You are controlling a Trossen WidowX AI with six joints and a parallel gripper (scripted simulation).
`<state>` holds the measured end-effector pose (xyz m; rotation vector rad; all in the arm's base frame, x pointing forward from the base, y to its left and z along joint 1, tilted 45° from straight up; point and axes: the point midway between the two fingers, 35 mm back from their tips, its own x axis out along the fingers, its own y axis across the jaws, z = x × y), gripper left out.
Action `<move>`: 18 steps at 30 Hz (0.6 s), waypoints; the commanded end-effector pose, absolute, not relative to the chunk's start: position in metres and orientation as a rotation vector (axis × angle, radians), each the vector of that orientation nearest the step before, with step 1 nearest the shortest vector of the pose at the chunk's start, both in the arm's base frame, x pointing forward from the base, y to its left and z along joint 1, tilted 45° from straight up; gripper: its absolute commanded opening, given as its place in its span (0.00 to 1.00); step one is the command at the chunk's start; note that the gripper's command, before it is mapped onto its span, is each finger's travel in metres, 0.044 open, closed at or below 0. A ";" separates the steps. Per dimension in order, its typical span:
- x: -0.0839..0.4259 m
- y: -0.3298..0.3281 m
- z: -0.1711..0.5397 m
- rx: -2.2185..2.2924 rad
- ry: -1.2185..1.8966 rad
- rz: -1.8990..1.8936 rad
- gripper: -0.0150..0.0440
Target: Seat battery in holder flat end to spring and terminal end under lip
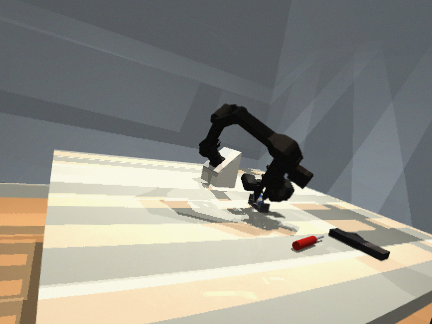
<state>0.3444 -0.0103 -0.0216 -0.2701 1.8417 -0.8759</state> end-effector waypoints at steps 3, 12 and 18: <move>0.352 -0.011 -0.021 -0.269 1.832 -0.874 0.40; 0.356 -0.011 -0.021 -0.271 1.832 -0.876 0.40; 0.356 -0.011 -0.020 -0.273 1.831 -0.877 0.40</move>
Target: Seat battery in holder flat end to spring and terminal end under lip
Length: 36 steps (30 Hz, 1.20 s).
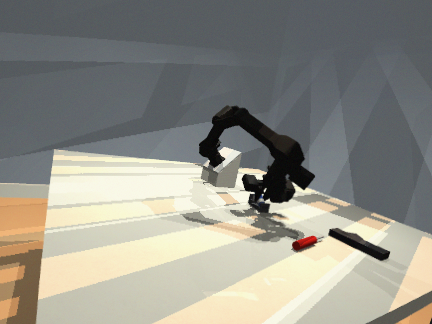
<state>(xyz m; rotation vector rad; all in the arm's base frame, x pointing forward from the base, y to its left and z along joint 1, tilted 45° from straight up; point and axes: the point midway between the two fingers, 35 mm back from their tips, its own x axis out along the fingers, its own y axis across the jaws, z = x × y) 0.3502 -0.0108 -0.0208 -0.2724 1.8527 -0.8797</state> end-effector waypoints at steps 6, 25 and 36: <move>0.356 -0.011 -0.021 -0.274 1.831 -0.877 0.40; 0.356 -0.012 -0.025 -0.299 1.768 -0.848 0.40; 0.356 -0.012 -0.027 -0.316 1.724 -0.829 0.40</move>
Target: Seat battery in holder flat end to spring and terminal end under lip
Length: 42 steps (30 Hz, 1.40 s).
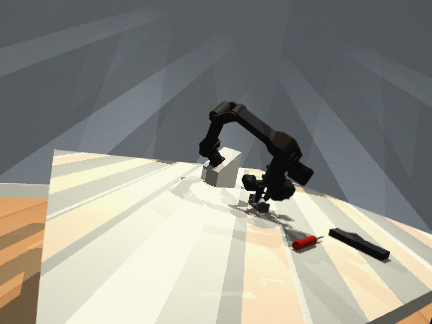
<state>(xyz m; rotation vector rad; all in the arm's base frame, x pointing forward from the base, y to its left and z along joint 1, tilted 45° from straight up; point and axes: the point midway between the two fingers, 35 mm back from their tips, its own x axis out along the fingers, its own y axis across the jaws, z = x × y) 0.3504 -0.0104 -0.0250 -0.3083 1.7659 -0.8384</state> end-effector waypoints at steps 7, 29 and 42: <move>0.355 -0.012 -0.028 -0.327 1.695 -0.817 0.40; 0.353 -0.012 -0.031 -0.360 1.608 -0.782 0.40; 0.350 -0.013 -0.032 -0.376 1.558 -0.764 0.40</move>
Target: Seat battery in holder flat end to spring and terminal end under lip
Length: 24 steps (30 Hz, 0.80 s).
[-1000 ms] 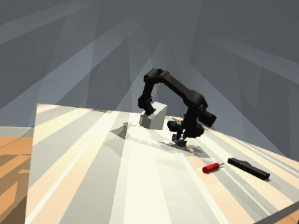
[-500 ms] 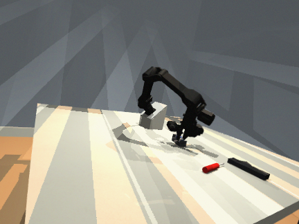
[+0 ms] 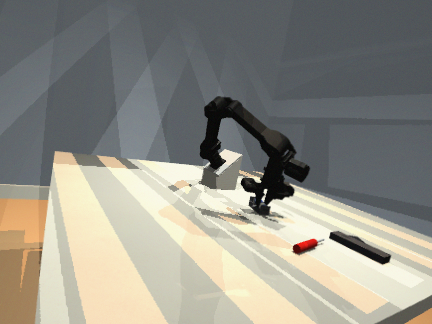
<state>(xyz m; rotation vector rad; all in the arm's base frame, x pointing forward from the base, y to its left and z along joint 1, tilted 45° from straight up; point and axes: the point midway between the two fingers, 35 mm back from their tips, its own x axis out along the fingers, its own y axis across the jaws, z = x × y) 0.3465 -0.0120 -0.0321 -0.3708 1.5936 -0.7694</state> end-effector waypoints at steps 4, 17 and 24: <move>0.349 -0.013 -0.032 -0.381 1.542 -0.759 0.40; 0.346 -0.014 -0.032 -0.394 1.494 -0.743 0.40; 0.345 -0.015 -0.032 -0.401 1.468 -0.733 0.40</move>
